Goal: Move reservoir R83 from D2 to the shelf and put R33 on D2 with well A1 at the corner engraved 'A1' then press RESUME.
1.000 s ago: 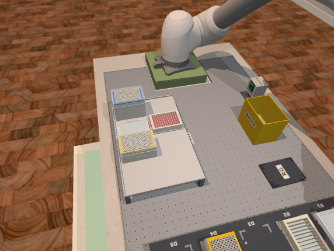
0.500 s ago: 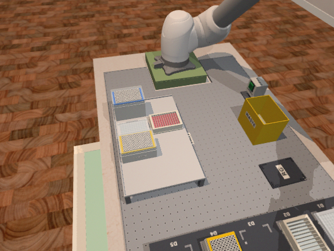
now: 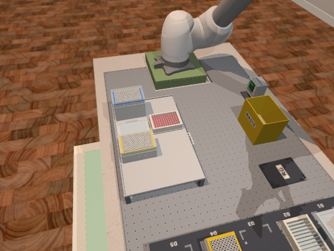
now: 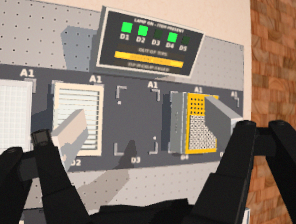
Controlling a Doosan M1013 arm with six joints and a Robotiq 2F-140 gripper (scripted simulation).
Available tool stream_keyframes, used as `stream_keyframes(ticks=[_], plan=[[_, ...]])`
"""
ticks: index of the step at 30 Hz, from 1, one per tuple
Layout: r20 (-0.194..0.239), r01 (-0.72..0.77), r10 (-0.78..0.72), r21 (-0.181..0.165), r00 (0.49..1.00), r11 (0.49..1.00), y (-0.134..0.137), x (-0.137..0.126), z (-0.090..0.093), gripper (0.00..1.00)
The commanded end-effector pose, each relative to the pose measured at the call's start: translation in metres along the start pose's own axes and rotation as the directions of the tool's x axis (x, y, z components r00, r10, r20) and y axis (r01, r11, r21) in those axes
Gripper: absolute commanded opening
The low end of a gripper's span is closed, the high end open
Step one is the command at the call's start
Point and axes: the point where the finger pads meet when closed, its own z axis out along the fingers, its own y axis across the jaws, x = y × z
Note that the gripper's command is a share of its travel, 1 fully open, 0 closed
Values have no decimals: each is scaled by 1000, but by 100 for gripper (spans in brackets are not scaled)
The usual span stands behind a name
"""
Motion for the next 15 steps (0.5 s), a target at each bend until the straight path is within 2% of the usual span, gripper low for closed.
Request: stream_keyframes(ticks=[1,6,8,15], plan=[[35,-27,25,57,999,998,6,-17,-2,77],[87,-68,56,134,995,989,14,-40,-4,77],[87,-68,56,134,995,989,14,-40,-4,77],[163,-130,93,236,982,963,25,-73,-7,77]])
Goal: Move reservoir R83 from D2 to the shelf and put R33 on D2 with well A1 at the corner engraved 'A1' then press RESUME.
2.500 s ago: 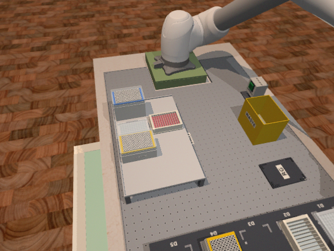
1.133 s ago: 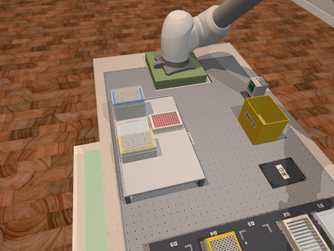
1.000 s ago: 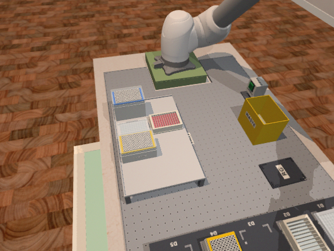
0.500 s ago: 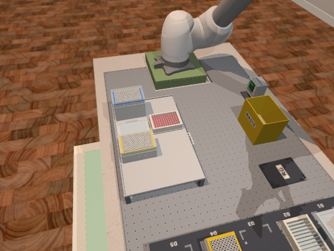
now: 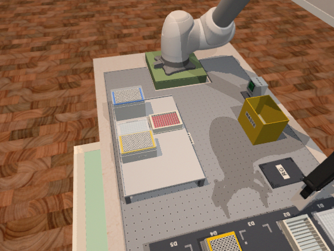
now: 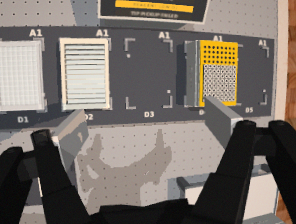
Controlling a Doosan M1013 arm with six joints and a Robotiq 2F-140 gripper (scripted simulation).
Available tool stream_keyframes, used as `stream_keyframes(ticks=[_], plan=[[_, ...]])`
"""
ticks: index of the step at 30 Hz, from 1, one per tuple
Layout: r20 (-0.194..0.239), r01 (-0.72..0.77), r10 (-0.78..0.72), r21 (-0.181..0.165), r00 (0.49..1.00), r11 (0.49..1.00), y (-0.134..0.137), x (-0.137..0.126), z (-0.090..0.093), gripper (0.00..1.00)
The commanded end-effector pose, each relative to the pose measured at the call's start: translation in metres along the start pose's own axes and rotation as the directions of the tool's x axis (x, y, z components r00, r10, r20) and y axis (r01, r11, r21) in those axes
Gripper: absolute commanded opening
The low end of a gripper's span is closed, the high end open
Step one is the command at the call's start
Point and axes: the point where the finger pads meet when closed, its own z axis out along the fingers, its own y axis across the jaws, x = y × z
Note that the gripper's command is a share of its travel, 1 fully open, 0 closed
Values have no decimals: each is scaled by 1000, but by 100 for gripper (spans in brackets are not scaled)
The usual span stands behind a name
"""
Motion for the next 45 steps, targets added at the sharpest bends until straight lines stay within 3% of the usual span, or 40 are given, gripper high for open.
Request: stream_keyframes(ticks=[1,8,10,14,25,33,45], plan=[[35,-26,24,56,999,998,7,-16,-1,77],[108,-84,67,162,992,983,21,-48,-2,77],[108,-84,67,162,992,983,21,-48,-2,77],[144,-114,84,211,986,971,29,-66,-3,77],[144,-114,84,211,986,971,51,-117,-5,77],[147,-126,96,209,985,970,53,-122,-3,77],[147,-126,96,209,985,970,4,-117,-13,77]])
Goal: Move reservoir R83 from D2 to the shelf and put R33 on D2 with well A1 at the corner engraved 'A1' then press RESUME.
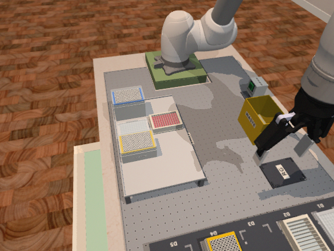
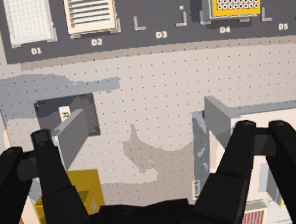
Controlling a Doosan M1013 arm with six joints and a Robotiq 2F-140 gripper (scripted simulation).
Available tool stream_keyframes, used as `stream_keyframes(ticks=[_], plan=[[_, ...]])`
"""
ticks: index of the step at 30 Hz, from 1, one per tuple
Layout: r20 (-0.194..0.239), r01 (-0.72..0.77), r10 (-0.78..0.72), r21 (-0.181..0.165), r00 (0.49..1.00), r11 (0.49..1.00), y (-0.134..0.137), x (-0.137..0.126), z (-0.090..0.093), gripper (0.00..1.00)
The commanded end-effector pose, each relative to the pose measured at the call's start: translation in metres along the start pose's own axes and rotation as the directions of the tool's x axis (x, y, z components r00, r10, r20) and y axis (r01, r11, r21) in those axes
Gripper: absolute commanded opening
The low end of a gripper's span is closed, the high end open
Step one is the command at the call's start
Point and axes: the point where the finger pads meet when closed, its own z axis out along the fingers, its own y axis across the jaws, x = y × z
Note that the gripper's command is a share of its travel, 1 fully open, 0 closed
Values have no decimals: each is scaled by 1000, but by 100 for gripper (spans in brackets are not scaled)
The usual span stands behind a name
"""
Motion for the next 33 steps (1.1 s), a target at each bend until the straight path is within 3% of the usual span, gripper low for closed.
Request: stream_keyframes(ticks=[1,14,20,31,33], plan=[[0,1,-1,0,1000,1000,-12,0,0,77],[0,1,-1,0,1000,1000,-77,-1,0,77],[0,1,-1,0,1000,1000,-81,-1,0,77],[0,1,-1,0,1000,1000,-82,54,0,77],[0,1,-1,0,1000,1000,-82,54,0,77]])
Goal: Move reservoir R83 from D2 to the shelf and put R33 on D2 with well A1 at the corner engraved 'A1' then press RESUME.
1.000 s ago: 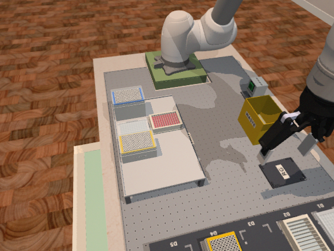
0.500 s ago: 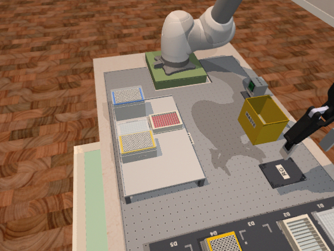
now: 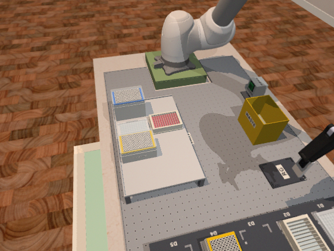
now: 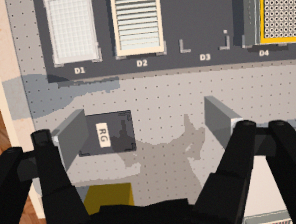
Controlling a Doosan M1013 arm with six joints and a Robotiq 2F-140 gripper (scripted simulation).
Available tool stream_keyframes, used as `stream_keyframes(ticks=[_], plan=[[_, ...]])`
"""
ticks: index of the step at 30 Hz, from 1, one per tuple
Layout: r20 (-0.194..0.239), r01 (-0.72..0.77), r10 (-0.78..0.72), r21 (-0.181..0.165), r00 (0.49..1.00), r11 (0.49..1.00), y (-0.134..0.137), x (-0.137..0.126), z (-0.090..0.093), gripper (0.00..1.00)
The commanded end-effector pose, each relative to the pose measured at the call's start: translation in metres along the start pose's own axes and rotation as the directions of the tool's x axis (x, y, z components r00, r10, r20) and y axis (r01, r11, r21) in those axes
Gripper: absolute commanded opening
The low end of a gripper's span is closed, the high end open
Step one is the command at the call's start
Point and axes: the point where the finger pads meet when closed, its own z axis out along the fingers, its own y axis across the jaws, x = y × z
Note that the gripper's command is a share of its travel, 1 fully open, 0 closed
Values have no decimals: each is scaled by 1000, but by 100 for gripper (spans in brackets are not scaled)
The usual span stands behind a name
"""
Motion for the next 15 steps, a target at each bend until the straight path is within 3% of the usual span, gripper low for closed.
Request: stream_keyframes(ticks=[1,15], plan=[[0,0,0,0,1000,1000,0,9,0,77],[0,0,0,0,1000,1000,-1,79,0,77]])
